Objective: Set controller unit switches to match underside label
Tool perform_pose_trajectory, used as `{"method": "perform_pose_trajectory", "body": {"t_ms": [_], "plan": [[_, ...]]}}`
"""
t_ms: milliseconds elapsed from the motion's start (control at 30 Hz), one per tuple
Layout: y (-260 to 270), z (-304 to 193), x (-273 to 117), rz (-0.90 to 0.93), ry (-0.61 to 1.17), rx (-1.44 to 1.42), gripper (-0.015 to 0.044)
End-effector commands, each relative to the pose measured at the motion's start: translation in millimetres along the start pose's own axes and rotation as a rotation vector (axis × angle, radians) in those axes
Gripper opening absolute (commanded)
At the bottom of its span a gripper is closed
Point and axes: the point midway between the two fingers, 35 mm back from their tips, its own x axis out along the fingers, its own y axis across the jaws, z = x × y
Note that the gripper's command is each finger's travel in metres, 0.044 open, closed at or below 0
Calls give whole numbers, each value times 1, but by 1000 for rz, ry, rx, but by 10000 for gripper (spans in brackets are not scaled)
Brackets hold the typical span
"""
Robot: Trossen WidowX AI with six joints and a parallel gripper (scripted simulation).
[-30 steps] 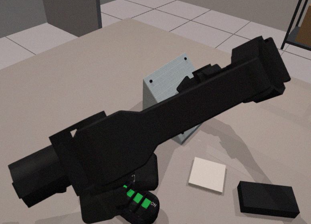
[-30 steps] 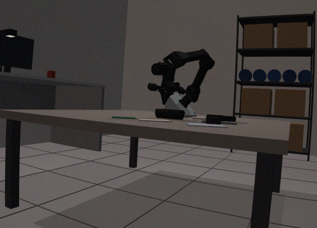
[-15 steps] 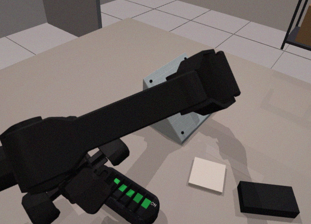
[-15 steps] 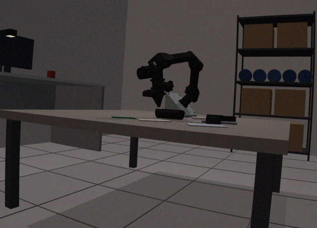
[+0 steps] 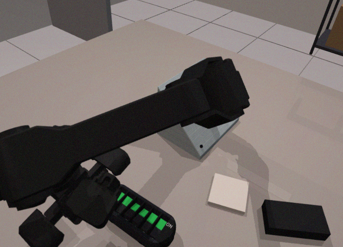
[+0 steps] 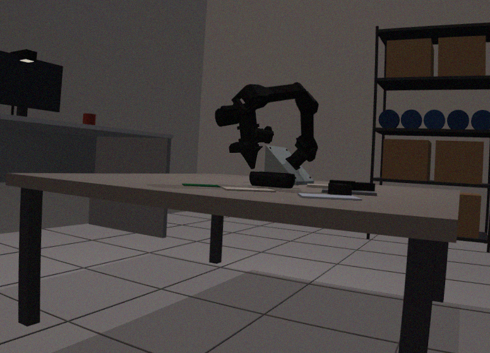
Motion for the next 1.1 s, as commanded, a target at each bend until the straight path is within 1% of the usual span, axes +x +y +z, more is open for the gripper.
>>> {"method": "perform_pose_trajectory", "body": {"t_ms": [0, 133, 533, 1067], "plan": [[0, 0, 0, 0, 0, 0, 0], [2, 5, -1, -20, 9, 0, 0], [25, 44, -2, -186, 63, 5, 0], [78, 83, 15, -409, 71, -15, 0]]}}
